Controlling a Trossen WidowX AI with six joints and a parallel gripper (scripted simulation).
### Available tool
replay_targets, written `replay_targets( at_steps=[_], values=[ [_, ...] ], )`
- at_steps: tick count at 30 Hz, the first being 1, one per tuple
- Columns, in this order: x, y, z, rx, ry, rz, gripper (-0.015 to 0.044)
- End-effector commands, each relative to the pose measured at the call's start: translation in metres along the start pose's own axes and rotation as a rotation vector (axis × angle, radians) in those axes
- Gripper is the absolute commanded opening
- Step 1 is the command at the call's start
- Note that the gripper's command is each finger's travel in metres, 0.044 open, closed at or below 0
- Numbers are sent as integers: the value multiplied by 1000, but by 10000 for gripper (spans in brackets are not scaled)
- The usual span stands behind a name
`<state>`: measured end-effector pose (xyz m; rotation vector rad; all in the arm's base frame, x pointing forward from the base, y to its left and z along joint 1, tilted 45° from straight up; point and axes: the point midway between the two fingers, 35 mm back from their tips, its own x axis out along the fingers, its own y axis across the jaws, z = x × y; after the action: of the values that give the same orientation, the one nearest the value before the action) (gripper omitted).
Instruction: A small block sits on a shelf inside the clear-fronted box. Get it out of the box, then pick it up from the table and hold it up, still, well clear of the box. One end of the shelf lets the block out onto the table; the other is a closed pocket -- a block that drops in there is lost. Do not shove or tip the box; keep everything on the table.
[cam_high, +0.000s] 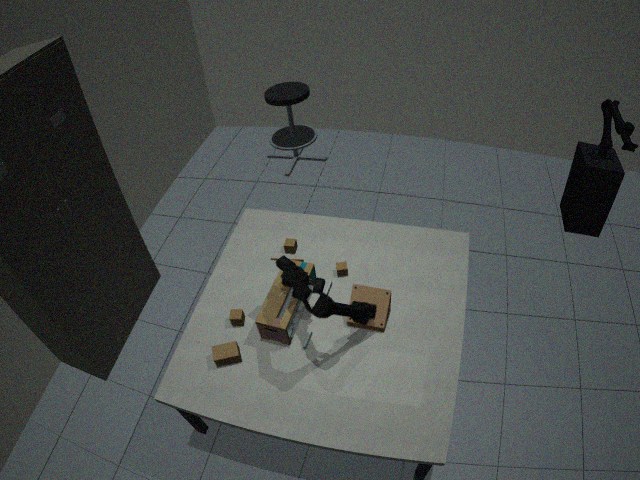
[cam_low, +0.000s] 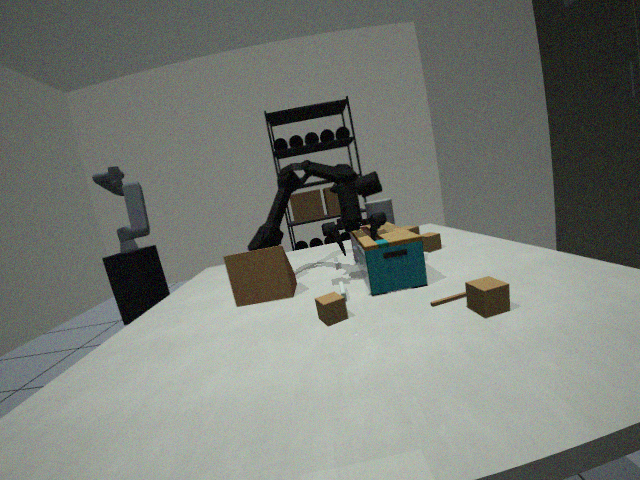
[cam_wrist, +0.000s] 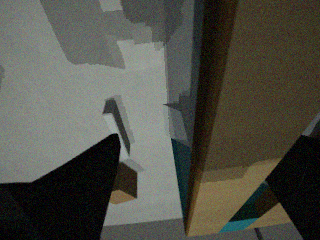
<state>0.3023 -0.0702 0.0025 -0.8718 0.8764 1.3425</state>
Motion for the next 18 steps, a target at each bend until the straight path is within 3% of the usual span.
replay_targets(
  at_steps=[1, 18],
  values=[
    [4, 0, -9, -1, 2, 4, 400],
    [16, 1, -42, -1, 3, 3, 400]
  ],
)
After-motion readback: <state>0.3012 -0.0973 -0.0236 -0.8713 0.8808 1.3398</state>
